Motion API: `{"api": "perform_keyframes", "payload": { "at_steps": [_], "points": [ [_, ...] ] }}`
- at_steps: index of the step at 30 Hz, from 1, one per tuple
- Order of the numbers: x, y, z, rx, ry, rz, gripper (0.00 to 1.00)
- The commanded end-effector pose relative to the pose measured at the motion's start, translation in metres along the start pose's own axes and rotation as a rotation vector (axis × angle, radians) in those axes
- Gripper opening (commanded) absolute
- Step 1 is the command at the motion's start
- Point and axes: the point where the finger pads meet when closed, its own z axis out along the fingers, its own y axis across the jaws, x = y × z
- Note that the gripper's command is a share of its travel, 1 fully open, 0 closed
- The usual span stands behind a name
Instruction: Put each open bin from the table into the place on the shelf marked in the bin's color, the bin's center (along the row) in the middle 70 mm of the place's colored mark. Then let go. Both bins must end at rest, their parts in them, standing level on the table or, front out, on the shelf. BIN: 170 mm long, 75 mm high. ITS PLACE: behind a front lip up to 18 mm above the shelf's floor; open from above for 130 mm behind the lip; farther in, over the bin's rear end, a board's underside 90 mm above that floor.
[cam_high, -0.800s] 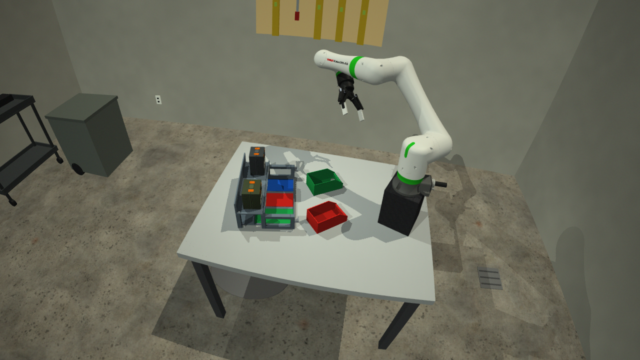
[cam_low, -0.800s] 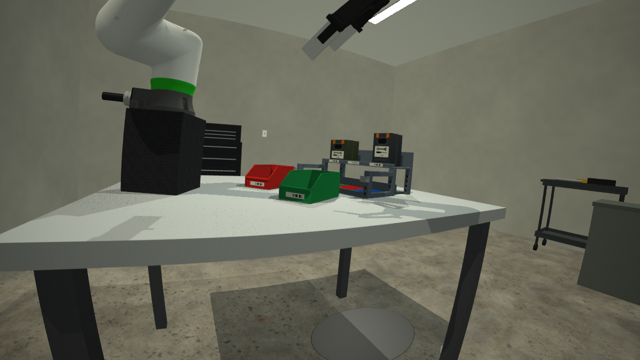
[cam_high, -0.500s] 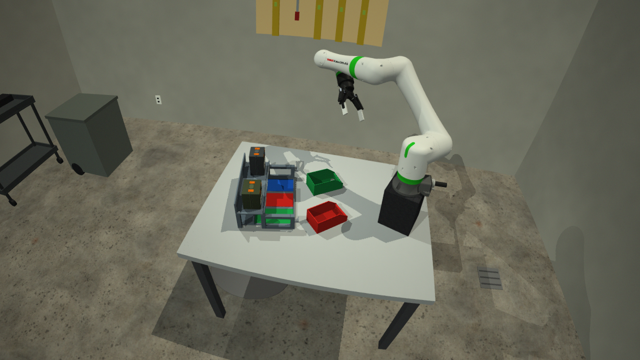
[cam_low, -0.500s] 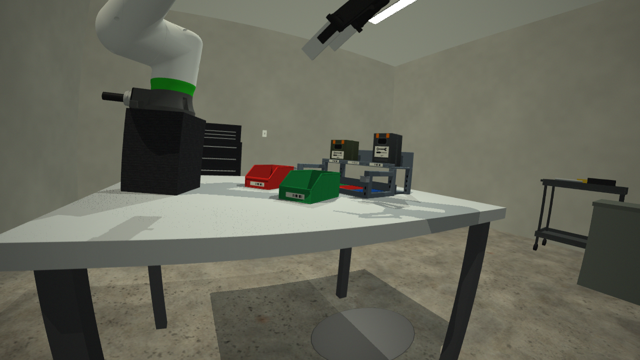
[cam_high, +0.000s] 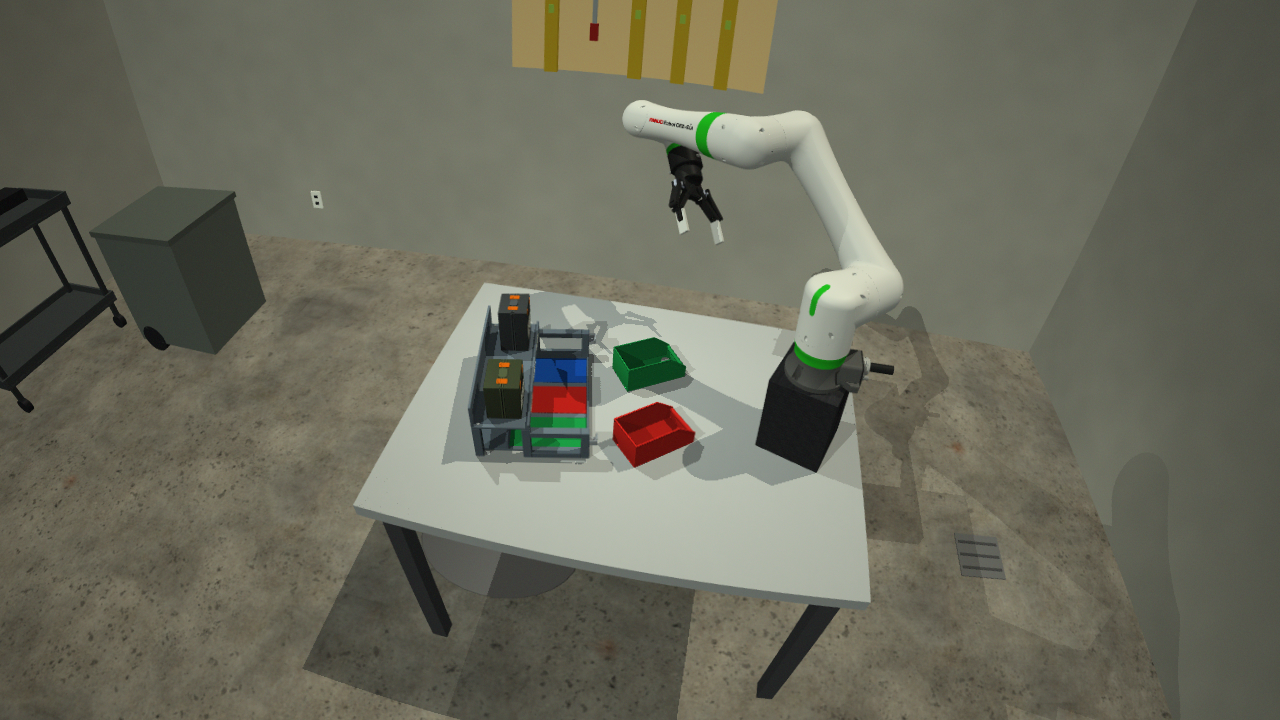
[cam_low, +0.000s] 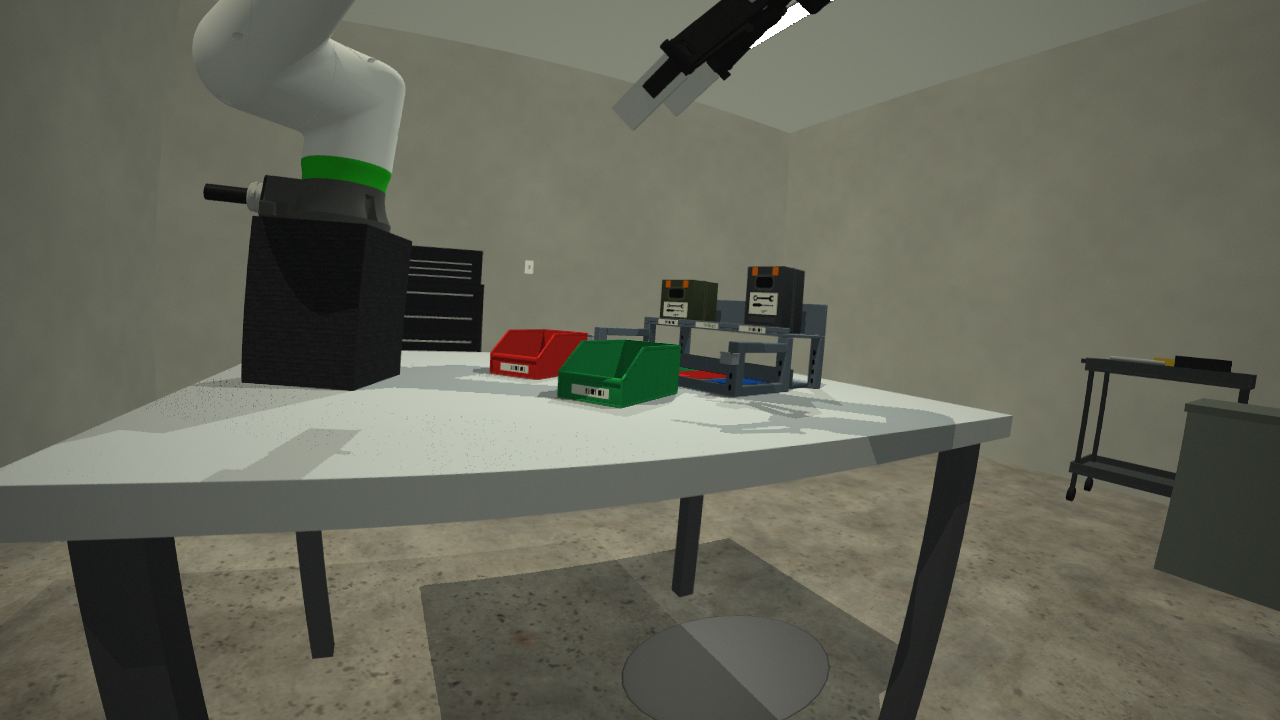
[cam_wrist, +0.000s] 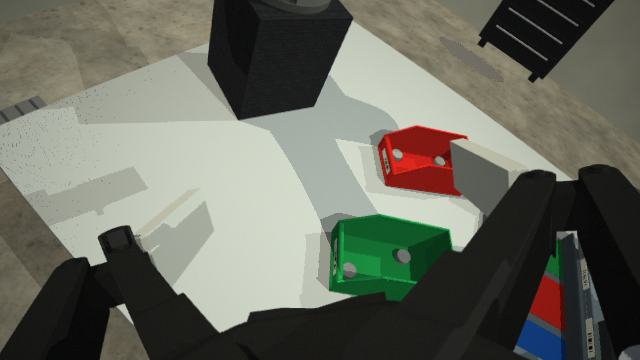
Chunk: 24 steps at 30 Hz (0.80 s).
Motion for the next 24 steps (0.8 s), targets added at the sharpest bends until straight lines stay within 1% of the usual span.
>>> {"api": "perform_keyframes", "payload": {
  "at_steps": [1, 8, 10, 11, 14, 18, 24],
  "points": [
    [-0.029, 0.027, 0.015, 0.055, -0.050, 0.097, 1.00],
    [-0.072, 0.072, 0.041, 0.126, -0.148, 0.246, 1.00],
    [-0.072, 0.072, 0.041, 0.126, -0.148, 0.246, 1.00],
    [-0.088, 0.090, 0.053, 0.148, -0.193, 0.304, 1.00],
    [-0.101, 0.106, 0.062, 0.162, -0.231, 0.349, 1.00],
    [-0.122, 0.134, 0.080, 0.178, -0.303, 0.427, 1.00],
    [-0.149, 0.177, 0.109, 0.179, -0.416, 0.534, 1.00]
  ]
}}
